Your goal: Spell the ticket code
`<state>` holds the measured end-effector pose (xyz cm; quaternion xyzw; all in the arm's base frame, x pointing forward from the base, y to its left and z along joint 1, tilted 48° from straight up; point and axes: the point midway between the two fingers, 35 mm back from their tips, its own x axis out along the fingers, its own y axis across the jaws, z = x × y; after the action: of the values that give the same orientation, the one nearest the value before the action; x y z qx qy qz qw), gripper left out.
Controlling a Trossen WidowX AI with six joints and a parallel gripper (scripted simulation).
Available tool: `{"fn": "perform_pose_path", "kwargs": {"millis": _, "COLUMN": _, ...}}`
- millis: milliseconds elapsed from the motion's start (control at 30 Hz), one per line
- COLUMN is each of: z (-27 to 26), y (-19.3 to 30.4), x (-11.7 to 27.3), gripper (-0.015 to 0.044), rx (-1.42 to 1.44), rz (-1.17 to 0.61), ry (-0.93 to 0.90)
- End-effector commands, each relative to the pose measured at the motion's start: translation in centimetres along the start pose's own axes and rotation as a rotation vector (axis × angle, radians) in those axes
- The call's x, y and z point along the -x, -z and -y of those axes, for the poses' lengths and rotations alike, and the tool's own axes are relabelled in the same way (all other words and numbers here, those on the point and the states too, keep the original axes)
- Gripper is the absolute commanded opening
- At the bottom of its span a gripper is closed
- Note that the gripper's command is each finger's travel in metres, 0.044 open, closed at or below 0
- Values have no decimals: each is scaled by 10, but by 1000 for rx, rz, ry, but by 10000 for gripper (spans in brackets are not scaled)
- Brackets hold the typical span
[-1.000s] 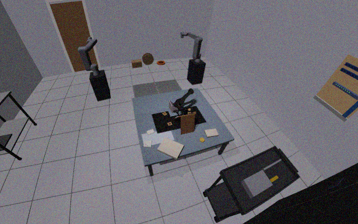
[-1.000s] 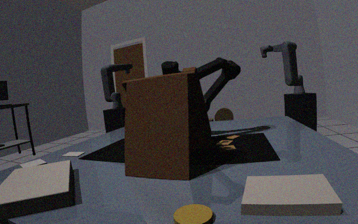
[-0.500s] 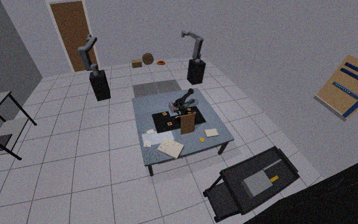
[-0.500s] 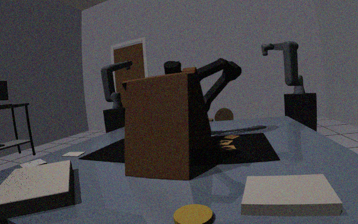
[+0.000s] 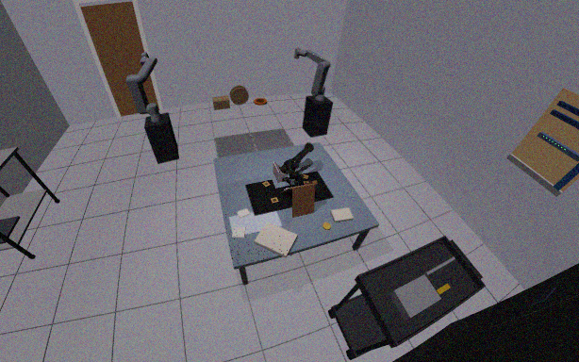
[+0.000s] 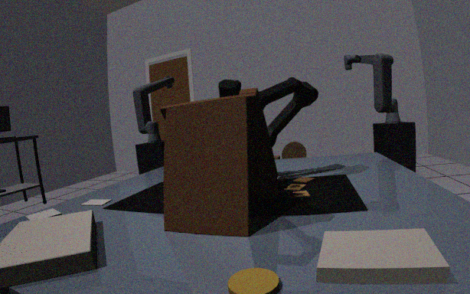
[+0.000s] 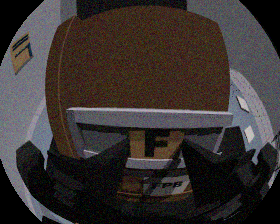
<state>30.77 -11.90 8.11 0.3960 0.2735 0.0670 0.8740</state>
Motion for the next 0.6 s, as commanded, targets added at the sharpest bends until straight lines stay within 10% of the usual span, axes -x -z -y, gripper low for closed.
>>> {"fn": "perform_pose_path", "kwargs": {"millis": 0, "z": -2, "y": 0, "x": 0, "gripper": 0, "rx": -8, "rz": -1, "ry": 3}}
{"fn": "perform_pose_path", "kwargs": {"millis": 567, "z": -12, "y": 0, "x": 0, "gripper": 0, "rx": -9, "rz": -1, "ry": 3}}
